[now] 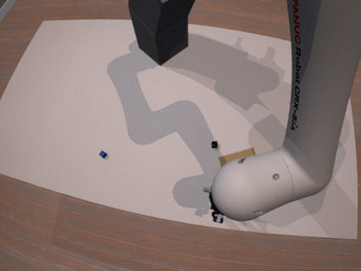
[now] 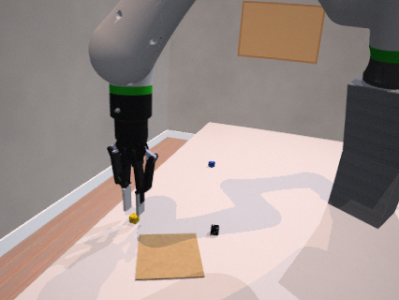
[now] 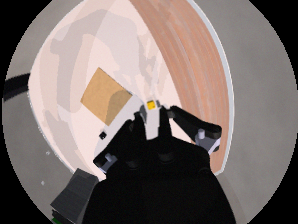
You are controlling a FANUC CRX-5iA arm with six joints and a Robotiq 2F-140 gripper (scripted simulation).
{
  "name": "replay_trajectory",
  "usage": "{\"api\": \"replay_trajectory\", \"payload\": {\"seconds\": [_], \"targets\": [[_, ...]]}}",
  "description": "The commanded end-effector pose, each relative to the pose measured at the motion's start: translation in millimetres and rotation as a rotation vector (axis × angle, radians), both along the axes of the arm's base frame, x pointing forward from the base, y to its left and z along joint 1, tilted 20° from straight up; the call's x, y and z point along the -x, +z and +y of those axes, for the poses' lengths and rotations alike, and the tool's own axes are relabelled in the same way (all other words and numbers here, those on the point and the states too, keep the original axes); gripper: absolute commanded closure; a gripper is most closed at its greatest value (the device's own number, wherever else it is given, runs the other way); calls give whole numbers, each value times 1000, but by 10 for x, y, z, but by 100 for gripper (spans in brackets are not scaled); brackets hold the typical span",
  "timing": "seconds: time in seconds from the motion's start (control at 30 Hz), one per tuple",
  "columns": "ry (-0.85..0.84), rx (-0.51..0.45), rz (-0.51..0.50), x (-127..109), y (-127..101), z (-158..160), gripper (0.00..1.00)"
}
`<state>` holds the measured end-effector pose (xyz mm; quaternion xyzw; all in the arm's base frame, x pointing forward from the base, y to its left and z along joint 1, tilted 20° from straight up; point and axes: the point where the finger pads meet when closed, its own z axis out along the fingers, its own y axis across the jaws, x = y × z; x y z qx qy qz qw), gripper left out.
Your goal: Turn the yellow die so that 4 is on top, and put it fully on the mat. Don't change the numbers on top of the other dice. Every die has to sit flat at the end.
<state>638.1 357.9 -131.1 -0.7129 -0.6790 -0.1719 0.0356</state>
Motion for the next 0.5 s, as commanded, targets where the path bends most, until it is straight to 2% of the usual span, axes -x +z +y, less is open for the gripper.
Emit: {"api": "replay_trajectory", "payload": {"seconds": [0.0,0.47], "targets": [[0,0,0,-6,-14,5,71],[0,0,0,-13,-48,16,71]]}}
